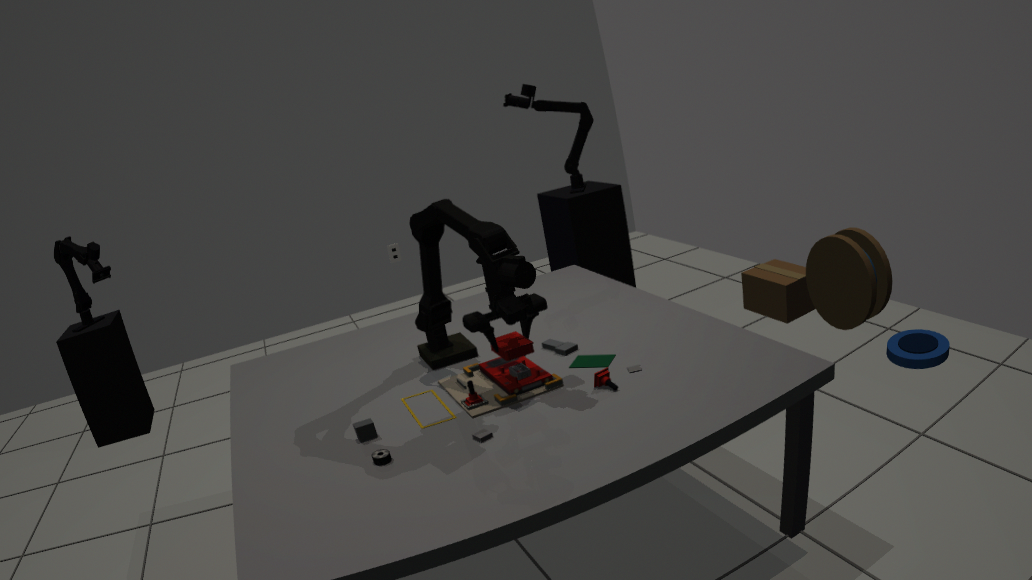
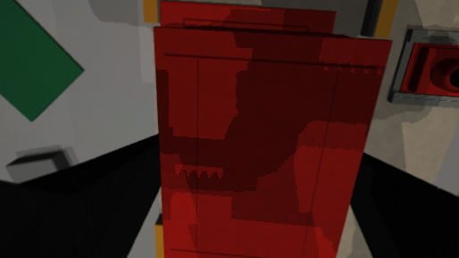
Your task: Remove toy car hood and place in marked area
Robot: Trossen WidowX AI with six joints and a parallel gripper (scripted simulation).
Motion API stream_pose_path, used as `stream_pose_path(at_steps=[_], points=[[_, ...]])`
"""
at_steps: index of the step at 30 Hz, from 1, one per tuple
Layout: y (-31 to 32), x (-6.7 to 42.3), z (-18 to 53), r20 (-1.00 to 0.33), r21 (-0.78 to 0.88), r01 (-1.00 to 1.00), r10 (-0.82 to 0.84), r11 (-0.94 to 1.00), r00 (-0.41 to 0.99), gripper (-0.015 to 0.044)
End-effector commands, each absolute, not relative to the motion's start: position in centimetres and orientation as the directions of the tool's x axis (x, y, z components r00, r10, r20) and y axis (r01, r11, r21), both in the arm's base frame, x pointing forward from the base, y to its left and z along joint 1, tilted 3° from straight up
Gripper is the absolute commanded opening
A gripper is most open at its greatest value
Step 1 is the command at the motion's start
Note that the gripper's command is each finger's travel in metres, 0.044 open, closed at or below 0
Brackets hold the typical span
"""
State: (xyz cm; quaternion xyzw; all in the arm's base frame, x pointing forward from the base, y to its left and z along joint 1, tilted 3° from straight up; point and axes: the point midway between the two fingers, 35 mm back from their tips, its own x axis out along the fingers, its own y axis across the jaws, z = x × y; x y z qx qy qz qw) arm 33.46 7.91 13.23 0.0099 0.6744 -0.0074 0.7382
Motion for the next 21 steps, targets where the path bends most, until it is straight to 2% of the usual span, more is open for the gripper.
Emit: stream_pose_path(at_steps=[1,21], points=[[6.3,33.7,13.2,-0.996,0.005,0.024,0.003,1.0,0.089,0.0],[-1.5,33.3,13.2,-0.997,-0.014,0.019,-0.016,1.0,0.078,0.0]])
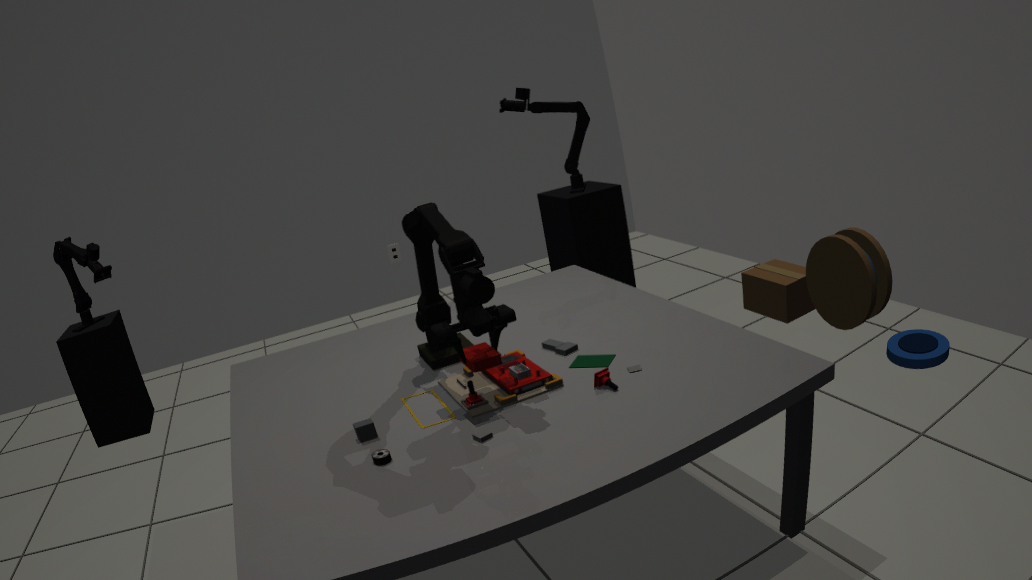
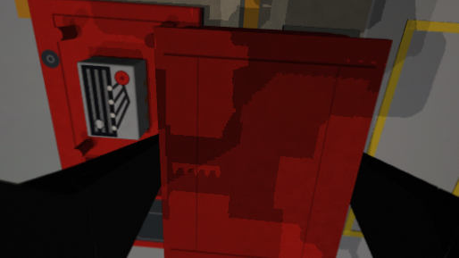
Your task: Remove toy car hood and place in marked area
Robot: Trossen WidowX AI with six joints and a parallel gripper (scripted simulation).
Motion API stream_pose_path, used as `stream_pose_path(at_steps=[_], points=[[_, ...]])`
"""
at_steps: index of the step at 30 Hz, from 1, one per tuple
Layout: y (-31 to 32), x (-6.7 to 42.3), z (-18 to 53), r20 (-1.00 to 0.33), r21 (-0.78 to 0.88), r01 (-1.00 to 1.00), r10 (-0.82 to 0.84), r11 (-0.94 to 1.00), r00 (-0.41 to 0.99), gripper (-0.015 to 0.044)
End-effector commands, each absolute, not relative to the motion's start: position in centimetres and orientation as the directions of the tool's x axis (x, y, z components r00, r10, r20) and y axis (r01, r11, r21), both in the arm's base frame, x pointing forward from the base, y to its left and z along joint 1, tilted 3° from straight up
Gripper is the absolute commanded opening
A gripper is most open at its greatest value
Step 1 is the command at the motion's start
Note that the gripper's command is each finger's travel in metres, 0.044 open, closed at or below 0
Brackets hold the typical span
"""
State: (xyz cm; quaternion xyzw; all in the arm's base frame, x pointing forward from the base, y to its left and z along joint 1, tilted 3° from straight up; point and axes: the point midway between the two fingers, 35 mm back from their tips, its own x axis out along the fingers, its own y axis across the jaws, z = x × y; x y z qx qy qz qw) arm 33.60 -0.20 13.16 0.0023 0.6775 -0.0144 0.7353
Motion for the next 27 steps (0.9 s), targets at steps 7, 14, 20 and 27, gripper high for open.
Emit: stream_pose_path(at_steps=[7,14,20,27], points=[[-4.1,32.9,13.3,-0.997,-0.014,0.021,-0.015,1.0,0.079,0.0],[-6.7,32.3,13.4,-0.997,-0.014,0.023,-0.015,1.0,0.08,0.0],[-8.9,31.6,13.5,-0.997,-0.014,0.024,-0.016,1.0,0.081,0.0],[-11.3,30.7,13.6,-0.996,-0.014,0.026,-0.016,1.0,0.084,0.0]])
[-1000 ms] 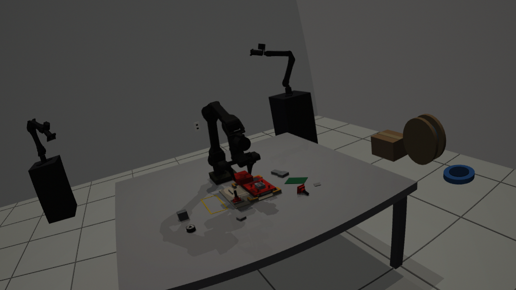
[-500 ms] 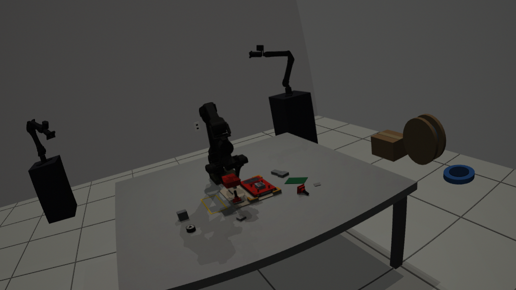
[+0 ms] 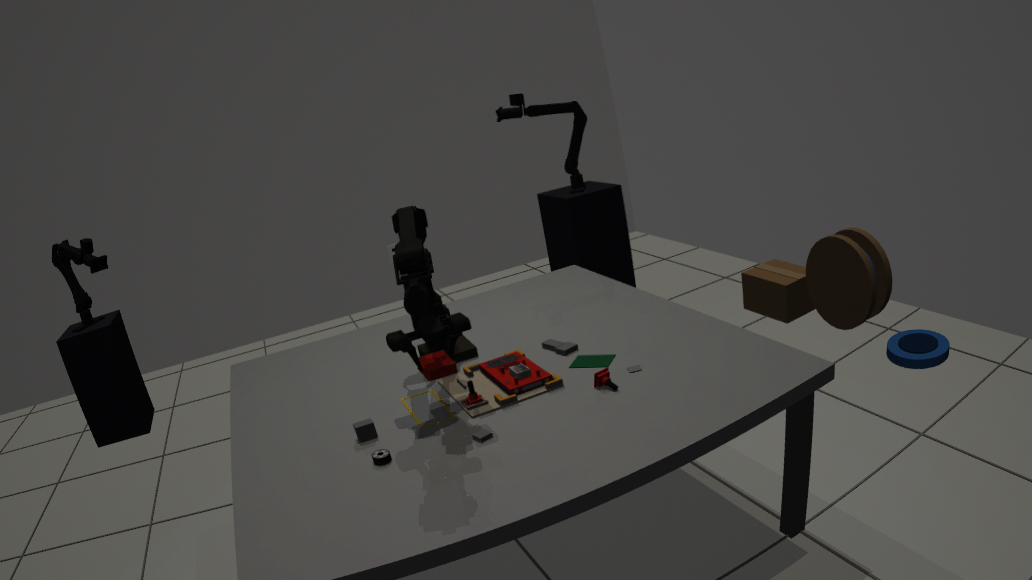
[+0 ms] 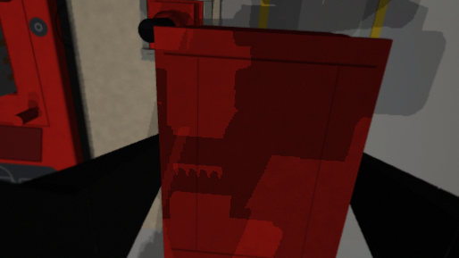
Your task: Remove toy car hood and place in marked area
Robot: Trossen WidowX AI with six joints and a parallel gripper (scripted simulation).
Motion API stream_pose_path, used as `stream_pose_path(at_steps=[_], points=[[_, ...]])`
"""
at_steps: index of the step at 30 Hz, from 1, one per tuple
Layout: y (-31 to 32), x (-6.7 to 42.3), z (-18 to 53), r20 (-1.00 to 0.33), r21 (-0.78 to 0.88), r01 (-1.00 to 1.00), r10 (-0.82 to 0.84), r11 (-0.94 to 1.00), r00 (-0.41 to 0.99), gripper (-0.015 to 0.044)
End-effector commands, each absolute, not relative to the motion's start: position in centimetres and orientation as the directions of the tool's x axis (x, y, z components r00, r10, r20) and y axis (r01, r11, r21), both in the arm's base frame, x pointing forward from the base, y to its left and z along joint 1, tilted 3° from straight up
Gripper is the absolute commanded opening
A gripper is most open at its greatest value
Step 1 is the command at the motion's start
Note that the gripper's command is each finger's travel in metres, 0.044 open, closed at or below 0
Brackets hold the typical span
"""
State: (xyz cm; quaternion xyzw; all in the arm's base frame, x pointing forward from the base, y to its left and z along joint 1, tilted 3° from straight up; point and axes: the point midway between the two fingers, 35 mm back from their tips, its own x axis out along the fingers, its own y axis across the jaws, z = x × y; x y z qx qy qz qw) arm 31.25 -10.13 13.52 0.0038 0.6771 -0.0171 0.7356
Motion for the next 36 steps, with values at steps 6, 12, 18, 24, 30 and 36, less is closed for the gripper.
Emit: stream_pose_path(at_steps=[6,12,18,24,30,36], points=[[-13.3,29.7,13.7,-0.996,-0.015,0.027,-0.017,1.0,0.086,0.0],[-14.4,29.0,13.7,-0.996,-0.015,0.028,-0.018,0.999,0.087,0.0],[-14.4,29.1,13.4,-0.996,-0.015,0.028,-0.018,0.999,0.087,0.0],[-14.5,29.2,13.0,-0.996,-0.015,0.028,-0.018,0.999,0.087,0.0],[-14.5,29.2,12.6,-0.996,-0.015,0.028,-0.018,0.999,0.087,0.0],[-14.5,29.3,12.2,-0.996,-0.015,0.028,-0.018,0.999,0.087,0.0]])
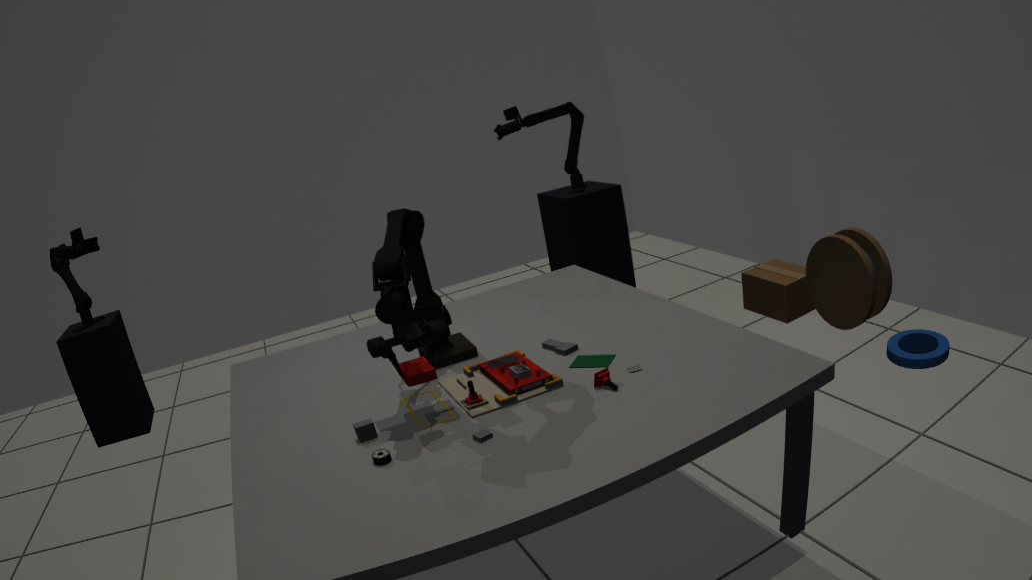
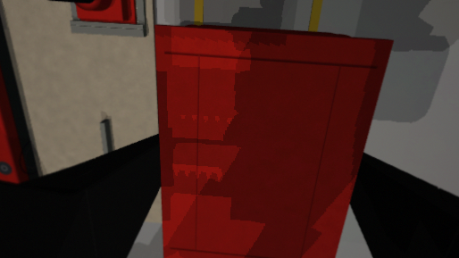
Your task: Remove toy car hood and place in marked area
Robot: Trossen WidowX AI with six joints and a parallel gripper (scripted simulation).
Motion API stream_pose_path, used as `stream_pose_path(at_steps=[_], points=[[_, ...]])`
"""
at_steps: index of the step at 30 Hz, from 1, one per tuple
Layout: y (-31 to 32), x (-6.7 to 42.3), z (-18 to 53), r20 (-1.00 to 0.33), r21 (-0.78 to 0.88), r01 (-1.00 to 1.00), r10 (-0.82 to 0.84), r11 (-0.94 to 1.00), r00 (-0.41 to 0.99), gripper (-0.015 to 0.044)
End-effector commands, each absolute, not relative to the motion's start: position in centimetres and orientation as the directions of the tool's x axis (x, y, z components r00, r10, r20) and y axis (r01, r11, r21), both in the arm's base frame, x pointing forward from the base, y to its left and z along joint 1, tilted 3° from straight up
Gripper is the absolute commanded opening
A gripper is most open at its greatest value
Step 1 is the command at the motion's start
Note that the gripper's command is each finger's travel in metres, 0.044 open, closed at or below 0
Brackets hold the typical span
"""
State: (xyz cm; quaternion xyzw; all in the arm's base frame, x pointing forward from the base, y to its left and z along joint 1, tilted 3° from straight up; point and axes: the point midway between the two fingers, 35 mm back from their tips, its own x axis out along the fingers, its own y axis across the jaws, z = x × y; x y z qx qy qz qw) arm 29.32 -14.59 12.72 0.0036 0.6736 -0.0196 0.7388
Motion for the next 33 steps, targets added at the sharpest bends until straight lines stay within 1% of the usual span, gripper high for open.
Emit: stream_pose_path(at_steps=[1,33], points=[[-14.5,29.3,12.2,-0.996,-0.015,0.028,-0.018,0.999,0.087,0.0],[-14.6,29.6,10.0,-0.996,-0.015,0.028,-0.018,0.999,0.087,0.0]])
